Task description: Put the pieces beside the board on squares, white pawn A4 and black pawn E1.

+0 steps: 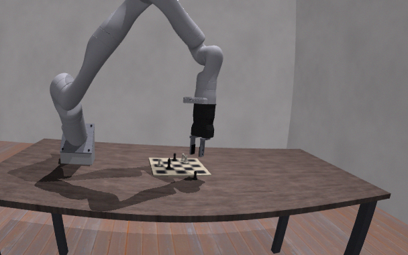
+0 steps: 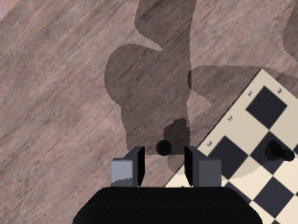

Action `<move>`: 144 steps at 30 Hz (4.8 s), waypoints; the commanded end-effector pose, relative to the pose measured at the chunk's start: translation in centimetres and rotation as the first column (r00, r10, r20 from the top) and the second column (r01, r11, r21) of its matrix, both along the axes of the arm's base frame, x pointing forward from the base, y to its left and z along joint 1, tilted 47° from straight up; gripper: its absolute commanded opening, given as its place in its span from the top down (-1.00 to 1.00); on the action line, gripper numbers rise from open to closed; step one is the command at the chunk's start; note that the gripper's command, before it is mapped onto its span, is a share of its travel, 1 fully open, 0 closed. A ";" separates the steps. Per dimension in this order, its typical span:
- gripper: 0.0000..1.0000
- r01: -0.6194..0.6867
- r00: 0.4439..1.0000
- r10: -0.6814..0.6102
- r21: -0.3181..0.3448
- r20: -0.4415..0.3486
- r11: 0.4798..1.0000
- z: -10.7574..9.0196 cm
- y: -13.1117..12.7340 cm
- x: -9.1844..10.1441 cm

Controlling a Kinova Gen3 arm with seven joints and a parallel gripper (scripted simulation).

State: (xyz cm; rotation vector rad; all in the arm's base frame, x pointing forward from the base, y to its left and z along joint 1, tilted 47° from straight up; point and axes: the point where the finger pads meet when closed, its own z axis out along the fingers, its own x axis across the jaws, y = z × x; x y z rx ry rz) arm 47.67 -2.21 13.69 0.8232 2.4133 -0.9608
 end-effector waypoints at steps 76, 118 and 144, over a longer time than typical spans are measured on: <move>-0.36 -0.002 1.000 0.002 0.001 0.001 1.000 -2.9 -3.0 0.7; -0.36 -0.002 1.000 0.002 0.001 0.001 1.000 -3.5 -3.6 0.8; -0.36 -0.002 1.000 0.002 0.001 0.001 1.000 -3.5 -3.6 0.9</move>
